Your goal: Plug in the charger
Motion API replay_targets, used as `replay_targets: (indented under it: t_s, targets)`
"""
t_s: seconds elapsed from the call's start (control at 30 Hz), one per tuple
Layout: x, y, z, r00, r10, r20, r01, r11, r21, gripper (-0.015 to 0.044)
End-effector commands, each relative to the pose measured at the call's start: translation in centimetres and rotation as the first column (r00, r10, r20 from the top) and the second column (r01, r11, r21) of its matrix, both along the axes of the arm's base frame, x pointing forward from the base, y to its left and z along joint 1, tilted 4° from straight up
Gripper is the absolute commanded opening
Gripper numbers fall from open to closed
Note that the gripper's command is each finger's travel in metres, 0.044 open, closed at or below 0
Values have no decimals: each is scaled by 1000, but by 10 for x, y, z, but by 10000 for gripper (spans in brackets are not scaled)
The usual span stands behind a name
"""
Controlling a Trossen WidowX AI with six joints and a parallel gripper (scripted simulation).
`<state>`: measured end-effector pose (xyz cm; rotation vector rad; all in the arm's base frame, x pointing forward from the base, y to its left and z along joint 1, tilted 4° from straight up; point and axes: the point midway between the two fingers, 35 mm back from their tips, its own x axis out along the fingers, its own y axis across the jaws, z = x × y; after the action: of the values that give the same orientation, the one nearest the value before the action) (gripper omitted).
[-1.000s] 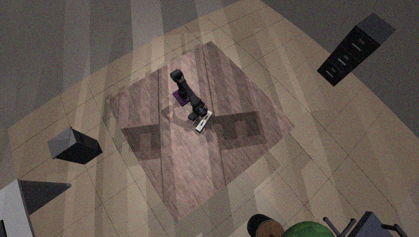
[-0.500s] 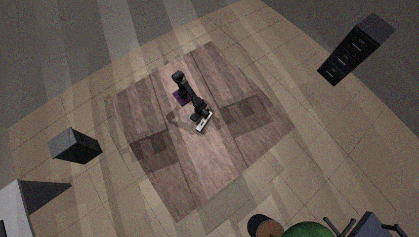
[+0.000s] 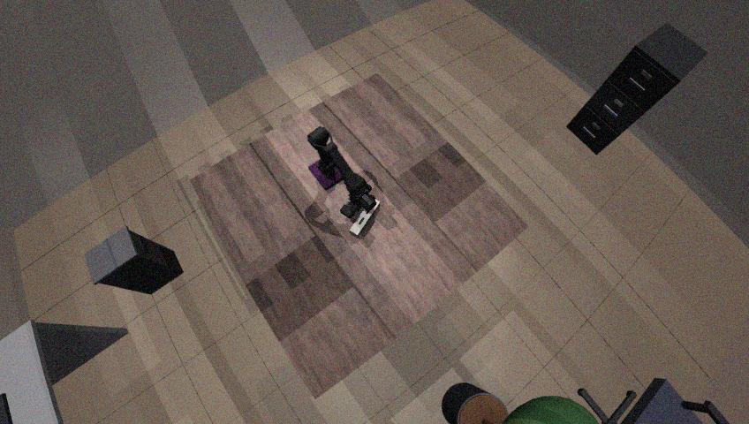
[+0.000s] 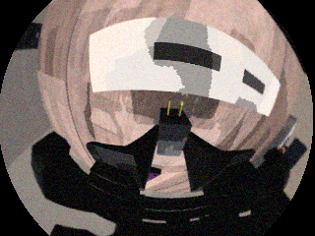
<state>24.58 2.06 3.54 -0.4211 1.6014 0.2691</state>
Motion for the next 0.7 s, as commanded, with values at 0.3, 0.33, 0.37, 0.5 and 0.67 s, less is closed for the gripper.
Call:
replay_targets:
  t_s: [0.3,0.33,0.37,0.5,0.67]
  targets:
    - [2,2,1,1000,-5,4,5,1000,6,0]
    - [2,2,1,1000,-5,4,5,1000,6,0]
    - [3,2,1,1000,-5,4,5,1000,6,0]
    - [3,3,1,1000,-5,4,5,1000,6,0]
    - [4,3,1,1000,-5,4,5,1000,6,0]
